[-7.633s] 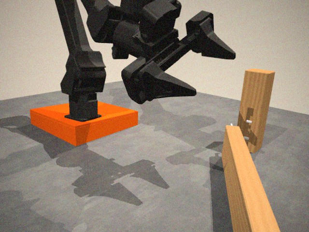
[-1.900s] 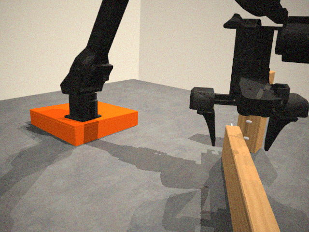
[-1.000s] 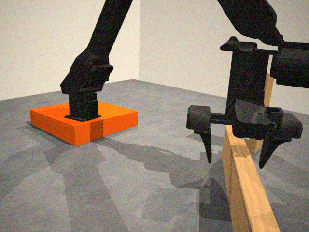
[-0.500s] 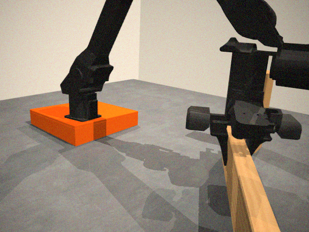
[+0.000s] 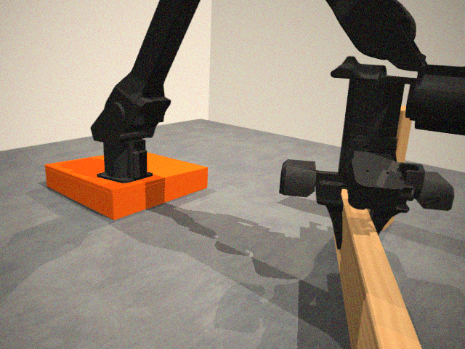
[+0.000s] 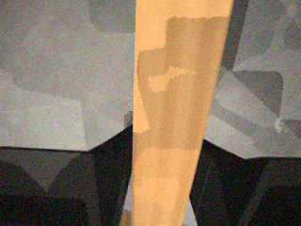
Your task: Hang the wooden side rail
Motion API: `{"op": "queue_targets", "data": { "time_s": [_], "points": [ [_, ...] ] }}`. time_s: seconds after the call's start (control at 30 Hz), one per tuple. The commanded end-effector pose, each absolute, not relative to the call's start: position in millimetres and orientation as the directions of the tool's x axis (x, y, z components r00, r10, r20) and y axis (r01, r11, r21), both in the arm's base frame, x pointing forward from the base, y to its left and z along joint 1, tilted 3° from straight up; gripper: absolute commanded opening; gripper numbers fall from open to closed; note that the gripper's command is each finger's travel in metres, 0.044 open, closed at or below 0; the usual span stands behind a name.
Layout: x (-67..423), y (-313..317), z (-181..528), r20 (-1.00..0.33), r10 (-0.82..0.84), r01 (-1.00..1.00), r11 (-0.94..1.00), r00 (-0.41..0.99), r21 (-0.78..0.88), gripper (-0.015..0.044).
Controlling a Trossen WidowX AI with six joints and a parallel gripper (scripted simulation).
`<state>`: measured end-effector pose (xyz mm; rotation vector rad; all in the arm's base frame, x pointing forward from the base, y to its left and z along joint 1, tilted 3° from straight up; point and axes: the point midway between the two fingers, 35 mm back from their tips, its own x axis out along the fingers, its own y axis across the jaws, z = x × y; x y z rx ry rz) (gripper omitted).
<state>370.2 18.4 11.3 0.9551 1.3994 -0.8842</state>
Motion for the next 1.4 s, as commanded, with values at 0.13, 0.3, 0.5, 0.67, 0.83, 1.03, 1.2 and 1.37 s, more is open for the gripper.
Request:
{"op": "queue_targets", "data": {
  "time_s": [0.13, 0.3, 0.5, 0.67, 0.83, 1.03, 1.2, 1.37],
  "points": [
    [370, 16, 11, -0.999, 0.048, 0.950, 0.313, -0.003, 0.013, 0.0000],
    [370, 15, 11, -0.999, 0.048, 0.963, 0.271, -0.003, 0.011, 0.0000],
    [370, 14, 11, -0.999, 0.048, 0.975, 0.220, -0.003, 0.008, 0.0000],
    [369, 13, 11, -0.999, 0.048, 0.984, 0.178, -0.003, 0.006, 0.0000],
    [365, 13, 11, -0.999, 0.048, 0.991, 0.134, -0.003, 0.004, 0.0000],
    [359, 13, 11, -0.999, 0.048, 0.997, 0.082, -0.003, 0.001, 0.0000],
    [355, 13, 11, -0.999, 0.048, 0.999, 0.039, -0.004, -0.002, 0.0000],
    [350, 13, 11, -0.999, 0.048, 1.000, -0.005, -0.004, -0.004, 0.0000]
  ]
}}
